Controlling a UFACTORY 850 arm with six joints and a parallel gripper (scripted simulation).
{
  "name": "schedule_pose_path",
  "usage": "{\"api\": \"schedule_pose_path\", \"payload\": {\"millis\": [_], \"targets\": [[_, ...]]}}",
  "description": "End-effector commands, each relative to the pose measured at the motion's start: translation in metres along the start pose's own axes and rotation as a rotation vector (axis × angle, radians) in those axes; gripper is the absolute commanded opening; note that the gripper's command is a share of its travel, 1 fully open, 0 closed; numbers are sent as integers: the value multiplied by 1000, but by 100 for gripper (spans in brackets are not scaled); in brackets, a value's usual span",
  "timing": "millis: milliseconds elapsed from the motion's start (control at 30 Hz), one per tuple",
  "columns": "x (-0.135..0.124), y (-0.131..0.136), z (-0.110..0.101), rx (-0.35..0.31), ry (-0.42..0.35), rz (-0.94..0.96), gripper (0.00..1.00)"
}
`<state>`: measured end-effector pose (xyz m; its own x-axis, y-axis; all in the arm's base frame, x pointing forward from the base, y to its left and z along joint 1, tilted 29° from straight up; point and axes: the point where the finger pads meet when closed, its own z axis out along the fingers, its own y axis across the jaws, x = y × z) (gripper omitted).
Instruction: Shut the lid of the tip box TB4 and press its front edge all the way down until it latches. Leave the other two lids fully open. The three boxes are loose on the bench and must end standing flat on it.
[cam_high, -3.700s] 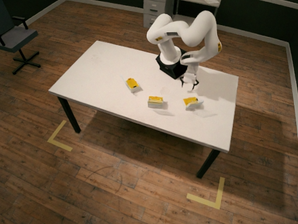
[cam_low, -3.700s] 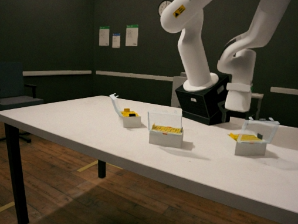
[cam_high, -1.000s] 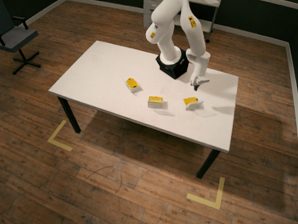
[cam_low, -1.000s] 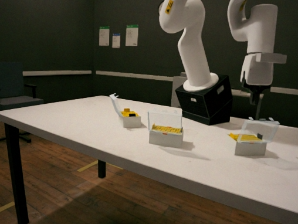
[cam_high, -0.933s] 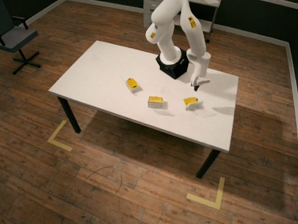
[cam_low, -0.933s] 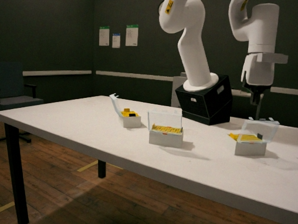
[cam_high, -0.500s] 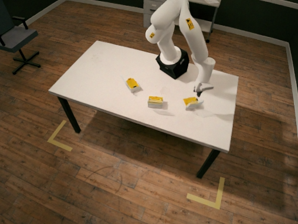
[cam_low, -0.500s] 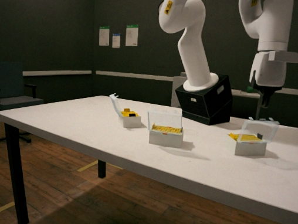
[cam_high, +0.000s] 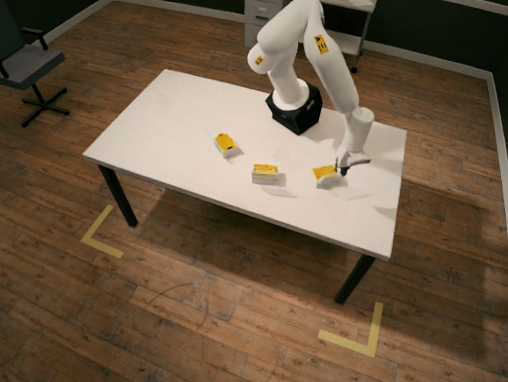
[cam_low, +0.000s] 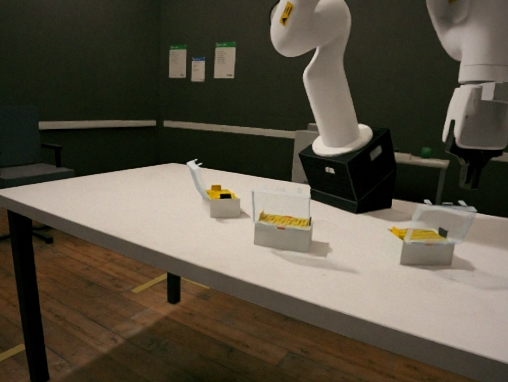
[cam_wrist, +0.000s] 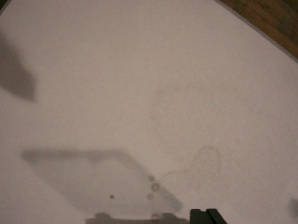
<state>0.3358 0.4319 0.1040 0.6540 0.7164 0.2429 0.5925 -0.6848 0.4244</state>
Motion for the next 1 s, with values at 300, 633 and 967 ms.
{"api": "schedule_pose_path", "payload": {"millis": [300,633,967], "targets": [[7,0,0,0,-3,-1,0],[7,0,3,0,-3,-1,0],[7,0,20,0,-3,-1,0]]}}
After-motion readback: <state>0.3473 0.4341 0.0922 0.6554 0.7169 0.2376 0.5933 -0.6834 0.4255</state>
